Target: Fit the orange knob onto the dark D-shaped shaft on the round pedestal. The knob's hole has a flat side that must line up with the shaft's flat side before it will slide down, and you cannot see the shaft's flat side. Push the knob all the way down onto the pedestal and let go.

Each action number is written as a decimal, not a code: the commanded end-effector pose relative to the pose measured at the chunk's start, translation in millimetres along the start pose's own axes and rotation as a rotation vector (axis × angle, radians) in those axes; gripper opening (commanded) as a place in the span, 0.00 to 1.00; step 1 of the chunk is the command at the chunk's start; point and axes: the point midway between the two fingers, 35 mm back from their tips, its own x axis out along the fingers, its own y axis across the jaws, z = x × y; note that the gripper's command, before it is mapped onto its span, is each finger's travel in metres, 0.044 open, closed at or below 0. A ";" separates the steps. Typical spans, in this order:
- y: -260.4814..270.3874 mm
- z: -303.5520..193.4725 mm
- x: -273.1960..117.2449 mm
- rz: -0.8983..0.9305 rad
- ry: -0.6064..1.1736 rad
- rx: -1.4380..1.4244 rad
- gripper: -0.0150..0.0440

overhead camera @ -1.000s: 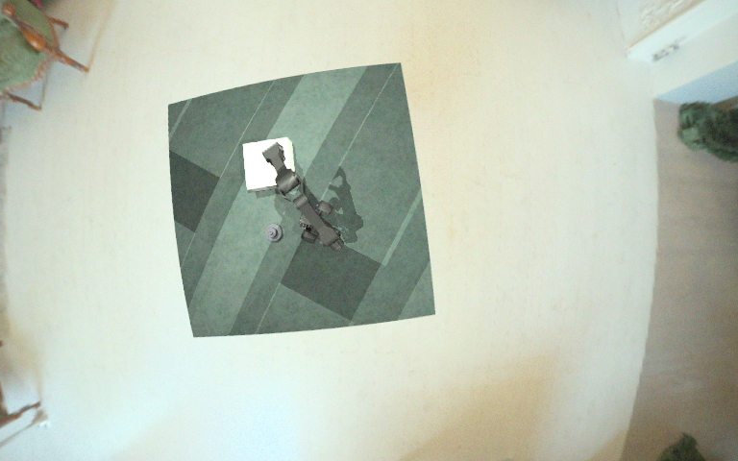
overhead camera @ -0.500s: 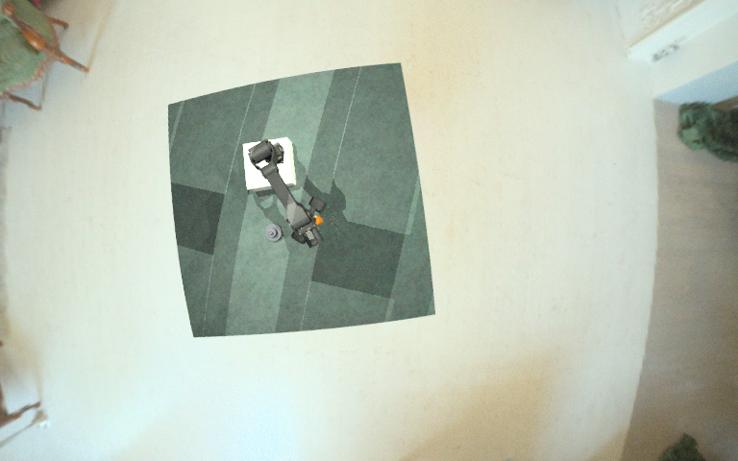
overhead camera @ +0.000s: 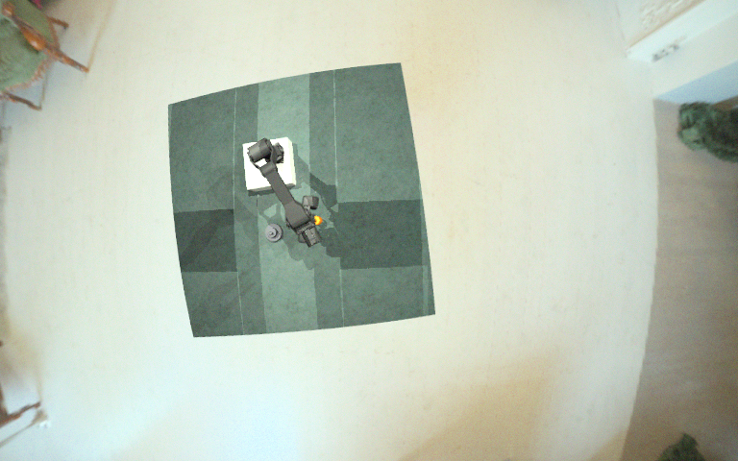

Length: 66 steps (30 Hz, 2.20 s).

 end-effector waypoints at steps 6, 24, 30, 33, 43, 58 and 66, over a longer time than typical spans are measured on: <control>-0.3 -1.0 0.8 0.004 0.008 -1.071 1.00; -0.3 -0.9 1.4 0.007 0.006 -1.725 1.00; -0.3 -0.9 1.4 0.007 0.006 -1.725 1.00; -0.3 -0.9 1.4 0.007 0.006 -1.725 1.00; 1.3 -2.2 1.4 0.007 0.006 -1.725 1.00; 0.4 -1.9 49.2 0.007 0.007 -1.725 1.00; 0.9 -2.3 56.5 0.007 0.007 -1.725 1.00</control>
